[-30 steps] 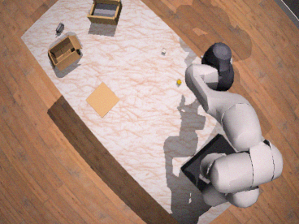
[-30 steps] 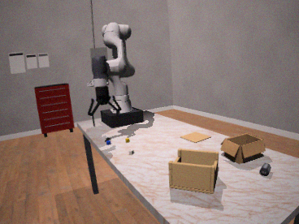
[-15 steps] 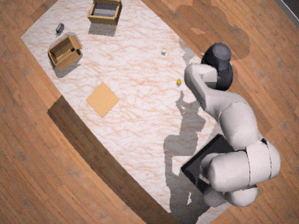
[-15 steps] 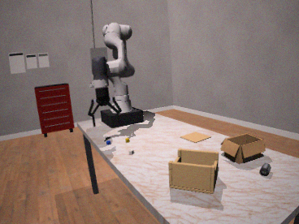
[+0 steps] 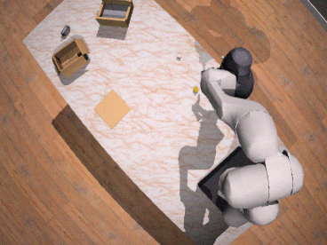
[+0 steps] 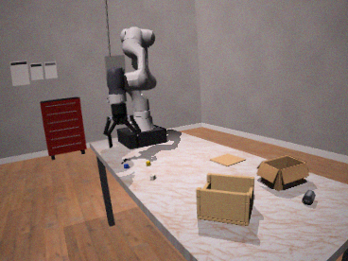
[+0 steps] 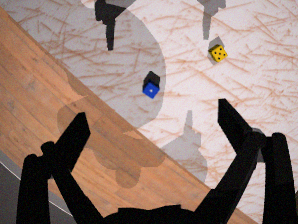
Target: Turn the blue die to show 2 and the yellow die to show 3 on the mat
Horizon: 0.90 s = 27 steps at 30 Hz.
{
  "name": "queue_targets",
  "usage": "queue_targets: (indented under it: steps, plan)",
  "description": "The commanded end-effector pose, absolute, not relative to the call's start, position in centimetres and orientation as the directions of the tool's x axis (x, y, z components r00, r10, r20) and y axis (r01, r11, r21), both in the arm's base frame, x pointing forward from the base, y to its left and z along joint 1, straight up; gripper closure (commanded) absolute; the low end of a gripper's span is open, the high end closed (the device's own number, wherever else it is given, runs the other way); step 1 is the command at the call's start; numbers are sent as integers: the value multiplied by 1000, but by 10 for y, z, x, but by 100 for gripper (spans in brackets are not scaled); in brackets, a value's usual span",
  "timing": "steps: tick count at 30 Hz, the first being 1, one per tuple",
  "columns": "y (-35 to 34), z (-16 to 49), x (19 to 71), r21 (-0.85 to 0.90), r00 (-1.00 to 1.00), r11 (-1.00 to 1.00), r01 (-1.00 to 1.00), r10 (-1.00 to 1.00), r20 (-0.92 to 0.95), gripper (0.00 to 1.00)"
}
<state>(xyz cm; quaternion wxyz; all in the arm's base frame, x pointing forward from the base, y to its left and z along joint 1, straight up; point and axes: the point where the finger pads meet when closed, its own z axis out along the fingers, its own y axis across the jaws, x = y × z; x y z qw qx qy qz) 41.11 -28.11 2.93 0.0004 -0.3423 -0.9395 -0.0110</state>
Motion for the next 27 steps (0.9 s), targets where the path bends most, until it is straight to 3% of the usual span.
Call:
queue_targets:
  steps: [1,27]
  plan:
    - [-283,29,414,5,-643,643,765,765,1,0]
    - [-286,18,413,3,-235,235,972,972,-1,0]
